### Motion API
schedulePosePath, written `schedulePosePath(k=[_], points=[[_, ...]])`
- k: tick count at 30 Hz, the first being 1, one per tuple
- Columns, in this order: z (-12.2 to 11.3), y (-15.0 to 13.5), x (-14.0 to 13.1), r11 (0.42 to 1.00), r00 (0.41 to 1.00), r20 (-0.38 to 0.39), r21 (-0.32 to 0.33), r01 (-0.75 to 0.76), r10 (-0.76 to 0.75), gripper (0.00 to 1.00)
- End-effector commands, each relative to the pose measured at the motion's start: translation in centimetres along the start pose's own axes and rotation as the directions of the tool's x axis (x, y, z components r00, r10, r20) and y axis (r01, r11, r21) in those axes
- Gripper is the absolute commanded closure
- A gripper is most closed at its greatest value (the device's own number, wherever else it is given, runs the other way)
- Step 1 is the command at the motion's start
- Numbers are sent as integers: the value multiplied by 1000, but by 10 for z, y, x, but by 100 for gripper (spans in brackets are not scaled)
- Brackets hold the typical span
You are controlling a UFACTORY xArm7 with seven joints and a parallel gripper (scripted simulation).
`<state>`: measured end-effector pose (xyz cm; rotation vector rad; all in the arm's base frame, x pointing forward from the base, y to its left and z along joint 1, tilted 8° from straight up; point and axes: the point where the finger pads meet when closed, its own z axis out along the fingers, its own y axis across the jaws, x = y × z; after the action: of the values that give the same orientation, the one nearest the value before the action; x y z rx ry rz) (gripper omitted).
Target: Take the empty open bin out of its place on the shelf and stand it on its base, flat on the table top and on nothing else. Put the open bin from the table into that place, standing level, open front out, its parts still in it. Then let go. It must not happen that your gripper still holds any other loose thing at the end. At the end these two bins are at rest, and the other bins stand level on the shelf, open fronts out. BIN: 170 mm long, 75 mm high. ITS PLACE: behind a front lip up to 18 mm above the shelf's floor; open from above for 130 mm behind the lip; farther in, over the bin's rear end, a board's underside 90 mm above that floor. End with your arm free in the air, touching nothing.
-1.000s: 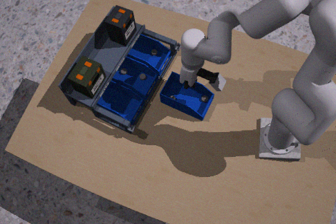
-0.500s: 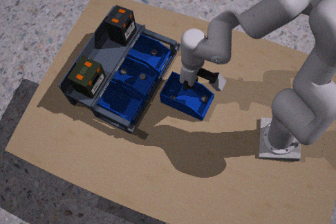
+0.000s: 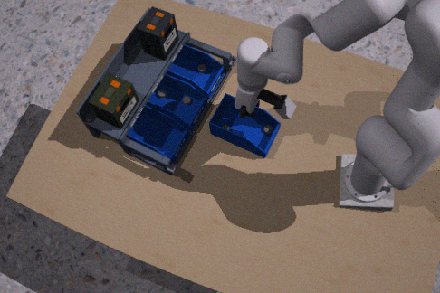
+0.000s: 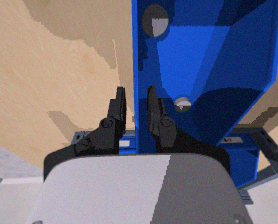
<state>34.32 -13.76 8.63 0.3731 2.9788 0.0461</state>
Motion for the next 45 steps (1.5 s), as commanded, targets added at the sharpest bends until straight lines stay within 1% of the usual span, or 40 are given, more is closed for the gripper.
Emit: schedulePosePath(k=[1, 15, 30, 45], points=[[-1, 0, -1, 1000, 1000, 3, 0, 0, 0, 74], [-2, 0, -1, 1000, 1000, 3, 0, 0, 0, 74], [-12, 0, -1, 1000, 1000, 3, 0, 0, 0, 74], [-33, 0, -1, 1000, 1000, 3, 0, 0, 0, 74]])
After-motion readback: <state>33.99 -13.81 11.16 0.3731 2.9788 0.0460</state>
